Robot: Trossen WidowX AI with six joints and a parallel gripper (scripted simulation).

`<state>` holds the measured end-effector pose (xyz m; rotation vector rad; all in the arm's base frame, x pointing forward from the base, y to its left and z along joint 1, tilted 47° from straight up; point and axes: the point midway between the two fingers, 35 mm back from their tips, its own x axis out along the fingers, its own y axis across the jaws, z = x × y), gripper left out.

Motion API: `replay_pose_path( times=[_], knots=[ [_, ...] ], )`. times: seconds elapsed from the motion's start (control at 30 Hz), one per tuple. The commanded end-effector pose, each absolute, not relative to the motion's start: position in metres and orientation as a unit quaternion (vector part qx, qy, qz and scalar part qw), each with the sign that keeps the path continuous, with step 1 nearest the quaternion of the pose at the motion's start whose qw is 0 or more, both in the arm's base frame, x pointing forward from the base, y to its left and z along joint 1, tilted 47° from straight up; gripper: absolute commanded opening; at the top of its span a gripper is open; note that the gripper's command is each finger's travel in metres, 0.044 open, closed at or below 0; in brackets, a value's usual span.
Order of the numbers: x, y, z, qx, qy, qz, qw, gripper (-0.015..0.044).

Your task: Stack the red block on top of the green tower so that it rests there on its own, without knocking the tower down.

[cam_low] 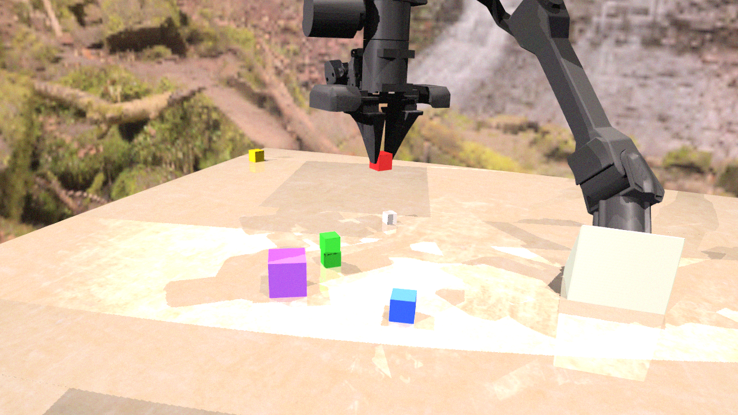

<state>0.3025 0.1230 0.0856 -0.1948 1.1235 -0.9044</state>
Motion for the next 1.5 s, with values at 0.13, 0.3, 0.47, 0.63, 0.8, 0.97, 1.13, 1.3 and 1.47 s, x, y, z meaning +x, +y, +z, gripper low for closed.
replay_pose_path(
  times=[0.13, 0.3, 0.47, 0.63, 0.8, 0.97, 1.13, 1.3, 1.47],
  knots=[
    [0.322, 0.142, 0.068, -0.09, 0.515, -0.41, 0.747, 0.0],
    [0.334, 0.154, 0.055, -0.088, 0.515, -0.411, 0.747, 0.0],
    [0.343, 0.164, 0.042, -0.084, 0.514, -0.413, 0.747, 0.0],
    [0.346, 0.161, 0.037, -0.083, 0.514, -0.414, 0.747, 0.0],
    [0.349, 0.148, 0.023, -0.083, 0.513, -0.414, 0.747, 0.0],
    [0.353, 0.133, 0.013, -0.084, 0.513, -0.414, 0.747, 0.0],
    [0.355, 0.127, 0.009, -0.084, 0.513, -0.414, 0.747, 0.0],
    [0.357, 0.114, -0.004, -0.084, 0.512, -0.414, 0.747, 0.0],
    [0.358, 0.11, -0.008, -0.084, 0.512, -0.415, 0.747, 0.0]
  ],
)
